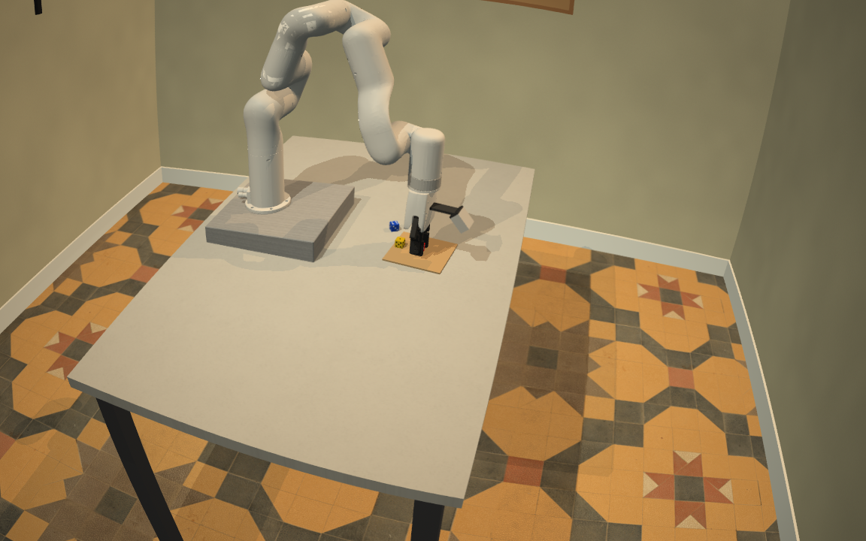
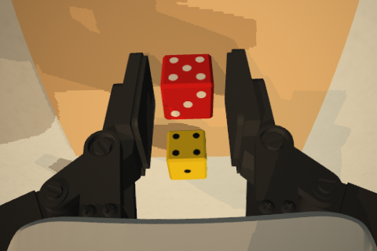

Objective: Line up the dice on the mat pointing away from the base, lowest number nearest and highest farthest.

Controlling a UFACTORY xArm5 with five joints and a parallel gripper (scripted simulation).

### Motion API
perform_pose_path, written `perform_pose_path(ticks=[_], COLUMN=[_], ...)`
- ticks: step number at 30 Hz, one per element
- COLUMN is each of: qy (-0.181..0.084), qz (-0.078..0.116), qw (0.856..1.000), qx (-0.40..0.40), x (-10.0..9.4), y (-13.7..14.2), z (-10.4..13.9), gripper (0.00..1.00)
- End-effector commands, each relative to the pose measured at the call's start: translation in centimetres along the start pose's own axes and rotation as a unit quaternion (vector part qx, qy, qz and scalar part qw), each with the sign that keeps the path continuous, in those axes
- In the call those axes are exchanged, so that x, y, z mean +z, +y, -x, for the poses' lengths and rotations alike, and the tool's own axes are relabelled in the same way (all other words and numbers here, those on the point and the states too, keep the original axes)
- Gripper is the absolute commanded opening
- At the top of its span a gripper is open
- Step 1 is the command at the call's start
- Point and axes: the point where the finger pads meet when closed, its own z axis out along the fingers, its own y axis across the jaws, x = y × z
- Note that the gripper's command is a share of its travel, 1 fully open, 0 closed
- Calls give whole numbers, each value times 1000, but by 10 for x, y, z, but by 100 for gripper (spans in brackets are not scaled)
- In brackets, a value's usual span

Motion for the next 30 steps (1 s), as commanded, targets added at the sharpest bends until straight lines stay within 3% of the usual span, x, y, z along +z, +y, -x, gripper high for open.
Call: perform_pose_path(ticks=[1,23,24,30], qy=[2,2,2,2], qz=[0,0,0,0], qw=[1000,1000,1000,1000], qx=[0,0,0,0], x=[-1,-1,-1,-1], y=[0,0,0,0], z=[-1,-1,-1,-1], gripper=[36,36,15,15])
